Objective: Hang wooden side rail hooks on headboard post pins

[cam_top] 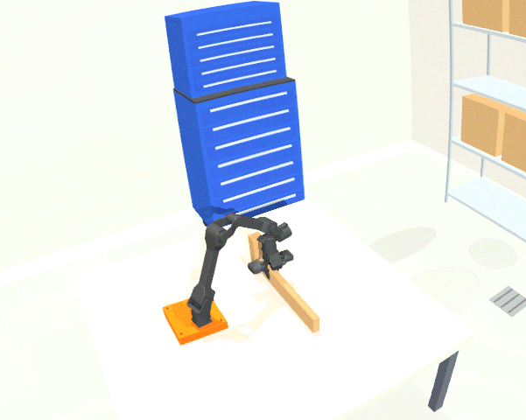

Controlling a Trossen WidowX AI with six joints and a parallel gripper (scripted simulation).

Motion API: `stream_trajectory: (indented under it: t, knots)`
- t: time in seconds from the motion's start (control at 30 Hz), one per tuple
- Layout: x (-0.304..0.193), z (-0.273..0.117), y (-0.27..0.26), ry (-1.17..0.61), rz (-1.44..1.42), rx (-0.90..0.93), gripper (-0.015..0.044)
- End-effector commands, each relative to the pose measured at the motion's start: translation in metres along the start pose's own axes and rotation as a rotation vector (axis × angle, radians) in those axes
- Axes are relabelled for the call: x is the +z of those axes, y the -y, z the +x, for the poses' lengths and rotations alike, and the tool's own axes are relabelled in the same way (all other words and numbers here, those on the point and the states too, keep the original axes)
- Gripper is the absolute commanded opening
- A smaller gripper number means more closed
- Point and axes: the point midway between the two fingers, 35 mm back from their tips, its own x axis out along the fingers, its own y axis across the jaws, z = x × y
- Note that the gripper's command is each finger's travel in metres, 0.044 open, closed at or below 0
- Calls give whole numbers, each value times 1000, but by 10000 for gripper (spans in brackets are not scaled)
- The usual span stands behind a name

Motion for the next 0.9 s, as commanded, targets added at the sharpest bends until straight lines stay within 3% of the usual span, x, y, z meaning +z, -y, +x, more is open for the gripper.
stream_trajectory:
  t: [0.0, 0.87]
  knots:
    - [-1, -4, -2, -6, 4, 10, 0]
    - [-4, -4, -3, -6, 4, 10, 0]
